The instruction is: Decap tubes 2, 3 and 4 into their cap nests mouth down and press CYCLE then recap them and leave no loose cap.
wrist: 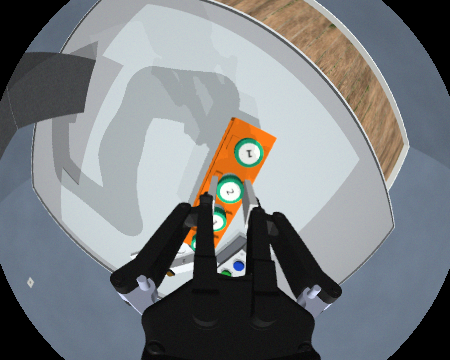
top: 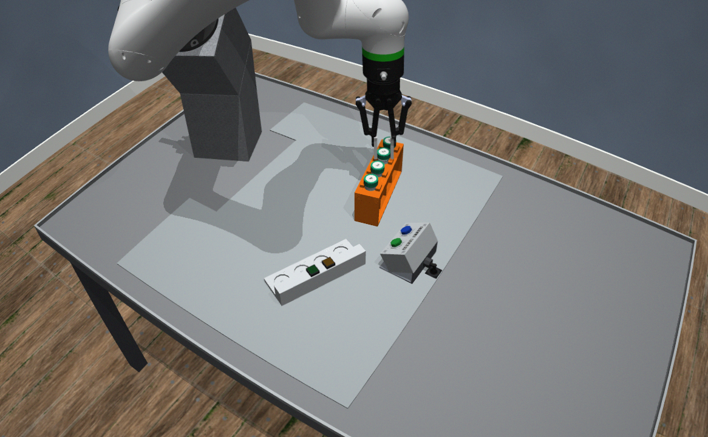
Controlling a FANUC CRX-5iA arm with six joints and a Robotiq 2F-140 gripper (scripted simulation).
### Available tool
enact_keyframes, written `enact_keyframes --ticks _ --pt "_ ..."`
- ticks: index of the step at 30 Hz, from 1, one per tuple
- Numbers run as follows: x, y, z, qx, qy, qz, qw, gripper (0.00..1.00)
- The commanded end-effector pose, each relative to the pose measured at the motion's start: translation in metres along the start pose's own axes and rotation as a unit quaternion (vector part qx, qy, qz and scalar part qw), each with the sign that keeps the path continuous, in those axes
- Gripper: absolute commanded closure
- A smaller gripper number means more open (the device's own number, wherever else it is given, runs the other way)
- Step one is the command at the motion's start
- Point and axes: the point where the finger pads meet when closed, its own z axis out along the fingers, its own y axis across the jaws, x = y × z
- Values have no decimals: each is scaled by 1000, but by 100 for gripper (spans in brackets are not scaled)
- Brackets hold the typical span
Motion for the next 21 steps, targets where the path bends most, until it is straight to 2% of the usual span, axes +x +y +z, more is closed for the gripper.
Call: enact_keyframes --ticks 1,8,9,21 --pt "-1 1 0 17 8 -107 994 100" --pt "-1 1 0 17 8 -107 994 100" --pt "-1 1 0 17 8 -107 994 65" --pt "-1 1 0 17 8 -107 994 65"
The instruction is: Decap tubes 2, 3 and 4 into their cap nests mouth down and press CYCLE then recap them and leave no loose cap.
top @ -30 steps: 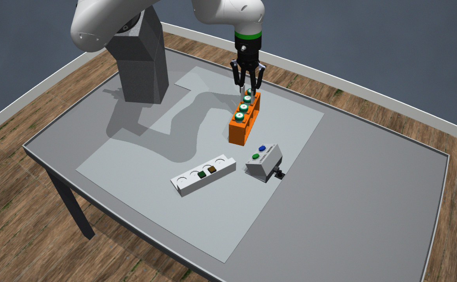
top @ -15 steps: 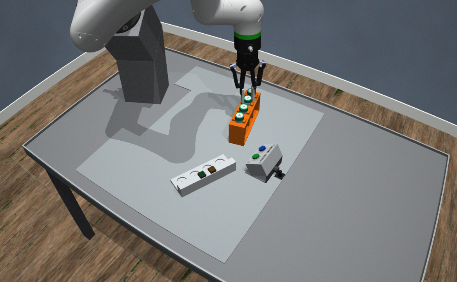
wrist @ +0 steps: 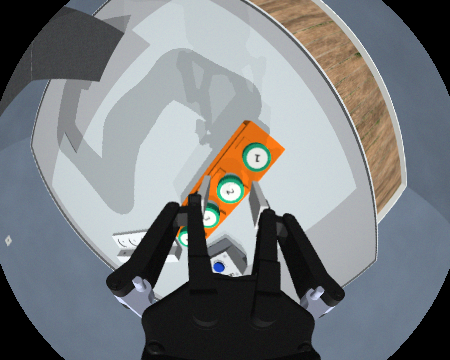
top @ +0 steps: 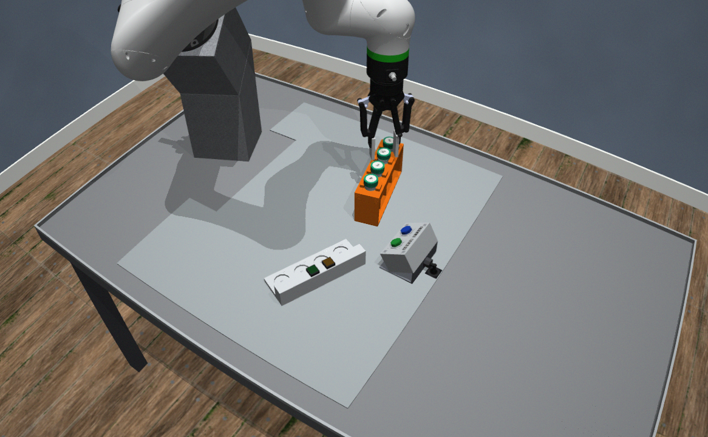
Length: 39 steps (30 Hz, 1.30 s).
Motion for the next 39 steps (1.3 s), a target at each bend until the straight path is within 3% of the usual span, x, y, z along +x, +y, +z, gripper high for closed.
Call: enact_keyframes --ticks 1,5,8,11,13,14,15,16,17,18,19,20,21,22,23,31,32,39 --pt "0 0 0 0 0 42 999 65" --pt "0 0 0 0 0 166 986 65" --pt "0 0 0 0 0 166 986 65" --pt "0 0 0 1 1 279 960 65" --pt "0 0 0 0 0 288 958 65" --pt "0 0 0 0 0 327 945 65" --pt "0 0 0 0 0 327 945 65" --pt "0 0 0 0 0 366 931 65" --pt "0 0 0 0 0 366 931 65" --pt "0 0 0 0 0 405 914 65" --pt "0 0 0 0 0 405 914 65" --pt "0 0 0 0 0 442 897 65" --pt "0 0 0 0 0 442 897 65" --pt "0 0 0 0 0 479 878 65" --pt "0 0 0 0 0 498 867 65" --pt "0 0 0 0 0 500 866 65" --pt "0 0 0 0 0 500 866 100" --pt "0 0 0 0 0 500 866 100"
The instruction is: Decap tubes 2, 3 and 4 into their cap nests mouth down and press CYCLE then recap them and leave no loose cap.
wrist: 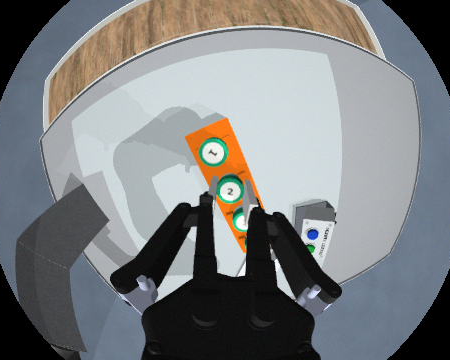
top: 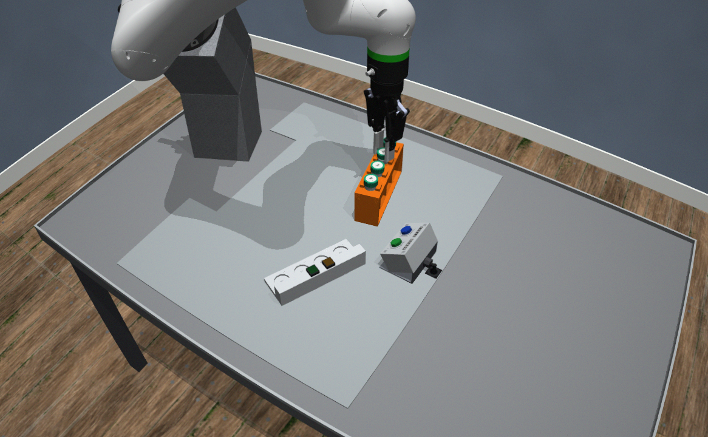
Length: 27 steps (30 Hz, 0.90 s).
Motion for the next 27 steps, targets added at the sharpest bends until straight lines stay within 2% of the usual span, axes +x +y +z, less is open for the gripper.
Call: enact_keyframes --ticks 1,7,10,14,18,20,23,27 --pt "0 1 0 -2 1 1 1000 100" --pt "0 1 0 -2 1 1 1000 100" --pt "0 1 0 -2 0 -74 997 100" --pt "0 1 0 -2 0 -174 985 100" --pt "0 1 0 -2 0 -271 963 100" --pt "0 1 0 -2 0 -271 963 100" --pt "0 1 0 -2 0 -342 940 100" --pt "0 1 0 -2 0 -434 901 100"
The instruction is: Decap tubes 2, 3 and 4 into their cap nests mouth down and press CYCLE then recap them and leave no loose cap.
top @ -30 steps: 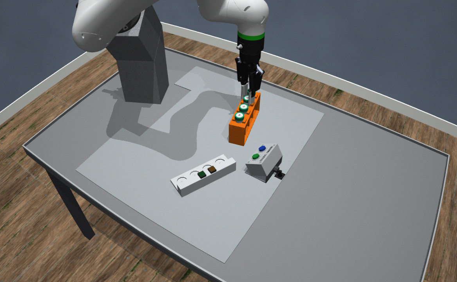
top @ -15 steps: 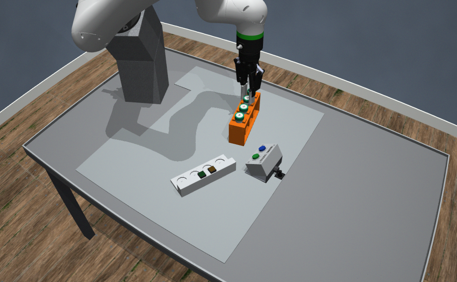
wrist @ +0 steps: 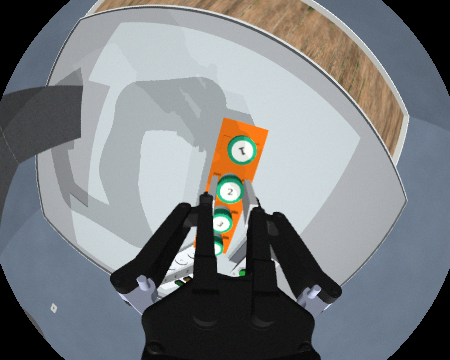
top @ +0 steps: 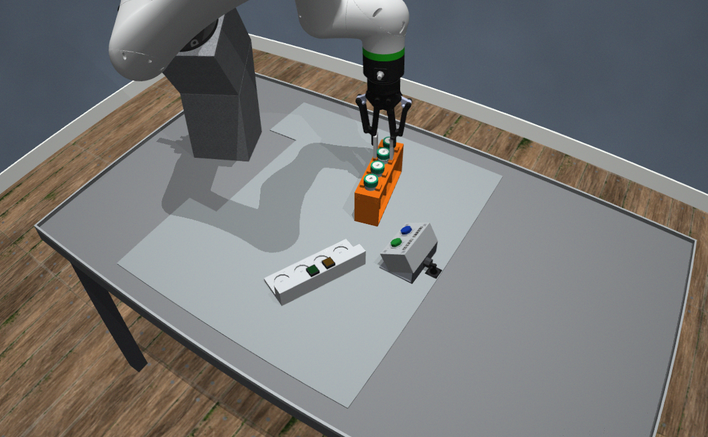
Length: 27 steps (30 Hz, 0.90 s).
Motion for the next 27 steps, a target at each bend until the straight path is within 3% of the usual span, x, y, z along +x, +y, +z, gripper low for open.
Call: enact_keyframes --ticks 1,4,13,14,24,25,27 --pt "0 1 0 16 6 -138 990 100" --pt "0 1 0 16 7 -191 981 100" --pt "0 1 0 16 7 -191 981 100" --pt "0 1 0 16 7 -191 981 65" --pt "0 1 0 16 7 -191 981 65" --pt "0 1 0 16 6 -150 989 65" --pt "0 1 0 16 6 -150 989 65"
